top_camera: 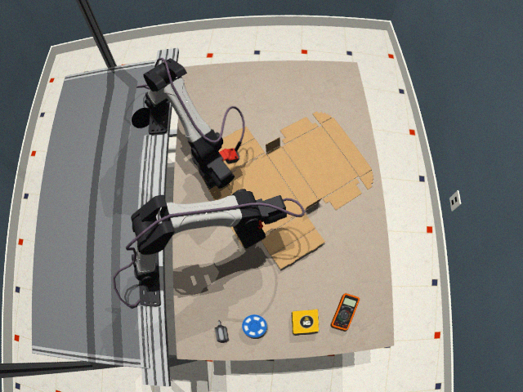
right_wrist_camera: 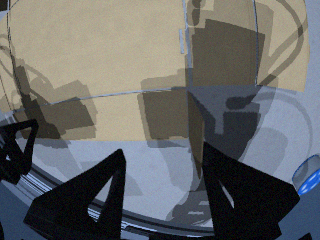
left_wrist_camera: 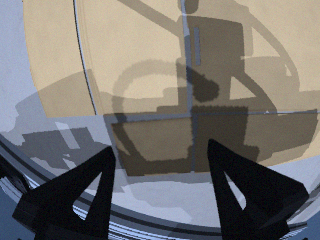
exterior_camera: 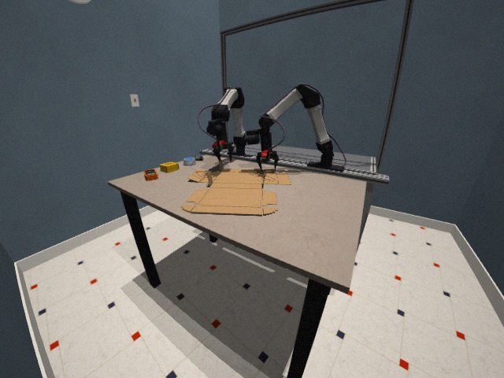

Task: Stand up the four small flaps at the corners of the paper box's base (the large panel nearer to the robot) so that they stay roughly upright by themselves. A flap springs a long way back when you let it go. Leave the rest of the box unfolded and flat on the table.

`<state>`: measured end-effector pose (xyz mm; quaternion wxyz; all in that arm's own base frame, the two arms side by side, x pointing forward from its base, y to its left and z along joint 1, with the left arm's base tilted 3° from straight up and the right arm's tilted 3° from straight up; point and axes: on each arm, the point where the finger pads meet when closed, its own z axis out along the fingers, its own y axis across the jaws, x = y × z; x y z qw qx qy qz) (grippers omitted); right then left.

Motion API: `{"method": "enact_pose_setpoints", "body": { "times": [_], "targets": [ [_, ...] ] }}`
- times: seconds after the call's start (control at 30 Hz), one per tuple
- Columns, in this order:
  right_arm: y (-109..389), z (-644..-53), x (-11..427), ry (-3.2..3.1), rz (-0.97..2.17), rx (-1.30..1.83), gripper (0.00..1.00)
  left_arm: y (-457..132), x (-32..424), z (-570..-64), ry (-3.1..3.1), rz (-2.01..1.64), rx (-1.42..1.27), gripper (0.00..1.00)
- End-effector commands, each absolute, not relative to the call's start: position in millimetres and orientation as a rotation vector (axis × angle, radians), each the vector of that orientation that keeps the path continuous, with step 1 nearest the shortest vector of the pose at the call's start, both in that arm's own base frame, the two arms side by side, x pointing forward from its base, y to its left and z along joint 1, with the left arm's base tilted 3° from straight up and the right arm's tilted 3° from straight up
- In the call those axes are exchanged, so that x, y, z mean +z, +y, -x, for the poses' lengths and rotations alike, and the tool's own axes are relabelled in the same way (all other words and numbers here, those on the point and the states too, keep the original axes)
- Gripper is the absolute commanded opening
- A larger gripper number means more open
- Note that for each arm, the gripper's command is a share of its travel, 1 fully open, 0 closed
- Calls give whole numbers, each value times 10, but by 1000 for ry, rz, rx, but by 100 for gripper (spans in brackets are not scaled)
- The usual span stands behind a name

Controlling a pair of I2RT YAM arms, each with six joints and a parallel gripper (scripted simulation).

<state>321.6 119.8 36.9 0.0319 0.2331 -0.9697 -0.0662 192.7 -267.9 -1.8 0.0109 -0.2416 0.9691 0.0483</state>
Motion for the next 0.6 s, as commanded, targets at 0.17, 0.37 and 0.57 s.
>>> {"method": "enact_pose_setpoints", "body": {
  "times": [0.17, 0.37, 0.57],
  "targets": [
    [1045, -3393, 444, -3026, -727, -156, 68, -2586, -129, -1816, 3039, 743, 247, 76],
    [911, -3478, 412, -3036, -729, -118, 76, -2586, -129, -1816, 3039, 743, 247, 76],
    [817, -3537, 418, -3046, -732, -97, 76, -2586, -129, -1816, 3039, 743, 247, 76]
  ]
}}
